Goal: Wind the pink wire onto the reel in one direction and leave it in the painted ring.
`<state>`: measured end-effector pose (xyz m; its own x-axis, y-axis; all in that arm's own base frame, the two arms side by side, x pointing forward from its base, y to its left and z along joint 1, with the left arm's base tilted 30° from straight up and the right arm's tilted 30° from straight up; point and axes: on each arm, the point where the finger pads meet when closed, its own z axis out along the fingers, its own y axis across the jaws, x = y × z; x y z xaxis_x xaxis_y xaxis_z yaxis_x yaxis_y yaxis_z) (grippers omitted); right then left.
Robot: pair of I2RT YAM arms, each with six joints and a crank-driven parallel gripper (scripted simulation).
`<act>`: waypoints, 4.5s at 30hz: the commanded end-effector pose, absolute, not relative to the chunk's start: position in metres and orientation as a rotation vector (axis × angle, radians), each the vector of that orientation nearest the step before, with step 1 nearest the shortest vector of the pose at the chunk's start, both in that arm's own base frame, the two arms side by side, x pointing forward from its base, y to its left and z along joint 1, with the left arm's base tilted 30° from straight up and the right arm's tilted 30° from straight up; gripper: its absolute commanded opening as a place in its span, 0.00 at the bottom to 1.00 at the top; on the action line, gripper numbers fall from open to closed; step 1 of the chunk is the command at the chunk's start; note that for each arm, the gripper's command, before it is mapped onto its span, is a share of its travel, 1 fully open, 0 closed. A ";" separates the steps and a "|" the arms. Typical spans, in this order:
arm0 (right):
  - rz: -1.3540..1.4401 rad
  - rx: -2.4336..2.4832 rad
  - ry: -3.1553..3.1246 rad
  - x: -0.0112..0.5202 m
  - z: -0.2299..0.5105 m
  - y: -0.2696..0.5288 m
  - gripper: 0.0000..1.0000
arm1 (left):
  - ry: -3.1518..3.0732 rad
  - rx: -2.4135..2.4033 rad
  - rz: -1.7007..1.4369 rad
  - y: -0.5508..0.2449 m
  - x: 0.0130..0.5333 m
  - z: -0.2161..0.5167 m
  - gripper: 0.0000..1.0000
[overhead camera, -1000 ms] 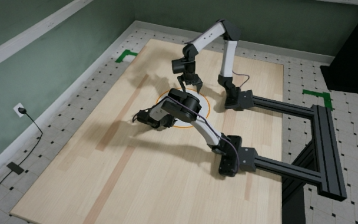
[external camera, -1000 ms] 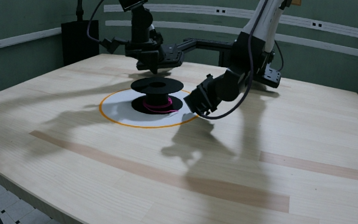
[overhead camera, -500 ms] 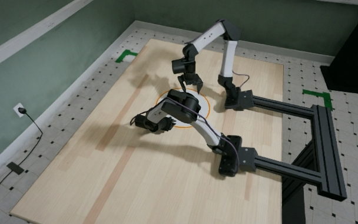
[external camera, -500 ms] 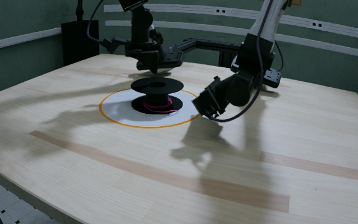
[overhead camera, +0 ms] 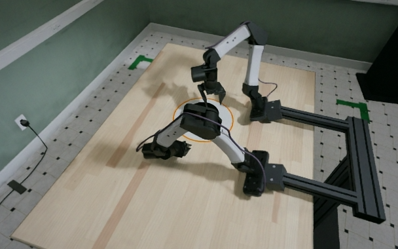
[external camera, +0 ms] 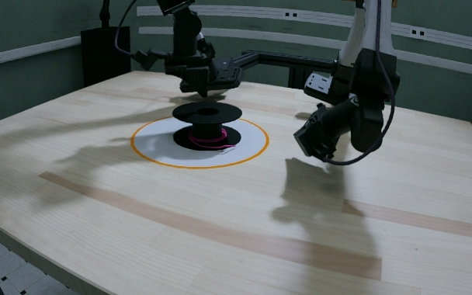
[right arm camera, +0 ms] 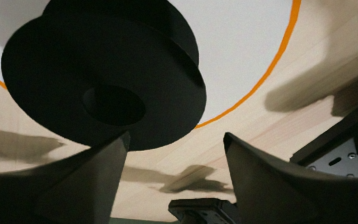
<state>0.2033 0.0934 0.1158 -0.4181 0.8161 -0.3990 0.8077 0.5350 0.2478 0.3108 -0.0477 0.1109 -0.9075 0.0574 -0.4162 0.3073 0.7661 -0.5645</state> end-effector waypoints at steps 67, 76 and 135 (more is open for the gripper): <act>0.324 1.139 2.175 0.137 0.194 0.108 0.85 | 2.527 0.282 -0.897 -0.058 0.264 0.183 0.15; 0.511 0.072 2.171 0.052 0.198 0.213 0.85 | 2.396 0.078 -0.767 -0.055 0.235 0.196 0.15; 0.588 -1.226 1.893 -0.162 0.115 0.141 0.85 | 2.079 -0.549 0.203 -0.141 0.159 0.137 0.15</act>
